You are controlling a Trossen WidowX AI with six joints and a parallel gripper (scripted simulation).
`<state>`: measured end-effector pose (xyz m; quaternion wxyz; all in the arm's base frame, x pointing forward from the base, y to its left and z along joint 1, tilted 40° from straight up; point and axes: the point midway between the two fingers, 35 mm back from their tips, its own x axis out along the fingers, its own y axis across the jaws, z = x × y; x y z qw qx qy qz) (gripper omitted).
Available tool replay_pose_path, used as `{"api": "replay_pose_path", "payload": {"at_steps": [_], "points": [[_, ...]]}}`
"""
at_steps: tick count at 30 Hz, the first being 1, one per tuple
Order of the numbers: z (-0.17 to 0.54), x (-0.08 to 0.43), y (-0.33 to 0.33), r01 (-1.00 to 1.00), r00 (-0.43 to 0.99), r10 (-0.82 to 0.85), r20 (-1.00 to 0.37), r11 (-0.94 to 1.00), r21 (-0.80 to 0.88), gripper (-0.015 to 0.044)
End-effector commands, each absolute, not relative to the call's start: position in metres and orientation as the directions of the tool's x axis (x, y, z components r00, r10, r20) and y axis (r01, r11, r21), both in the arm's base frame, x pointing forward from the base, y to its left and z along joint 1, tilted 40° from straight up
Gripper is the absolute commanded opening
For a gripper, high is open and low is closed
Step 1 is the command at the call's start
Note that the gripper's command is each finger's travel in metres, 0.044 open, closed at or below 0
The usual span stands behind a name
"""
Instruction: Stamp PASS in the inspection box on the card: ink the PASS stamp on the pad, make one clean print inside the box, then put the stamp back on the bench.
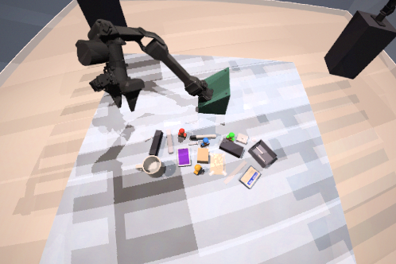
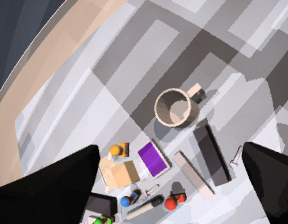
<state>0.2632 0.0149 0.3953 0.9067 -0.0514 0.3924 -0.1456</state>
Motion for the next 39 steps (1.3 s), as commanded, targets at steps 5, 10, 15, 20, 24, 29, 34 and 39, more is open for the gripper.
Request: {"api": "replay_pose_path", "payload": {"at_steps": [5,10,15,20,24,29,34,39], "points": [[0.372,0.279,0.035,0.195,0.617,-0.283,-0.734,0.959,-0.205,0.0269],[0.322,0.300,0.077,0.146,0.543,-0.256,-0.800,0.967,-0.211,0.0226],[0.245,0.312,0.123,0.087,0.435,-0.276,-0.857,0.960,-0.265,0.0226],[0.162,0.301,0.161,0.027,0.327,-0.329,-0.886,0.940,-0.339,0.0226],[0.095,0.276,0.180,-0.024,0.247,-0.394,-0.885,0.911,-0.412,0.0226],[0.019,0.230,0.182,-0.085,0.171,-0.497,-0.851,0.853,-0.515,0.0226],[-0.041,0.184,0.164,-0.140,0.128,-0.609,-0.783,0.771,-0.622,0.0226],[-0.048,0.178,0.160,-0.147,0.124,-0.623,-0.773,0.758,-0.635,0.0226]]}}
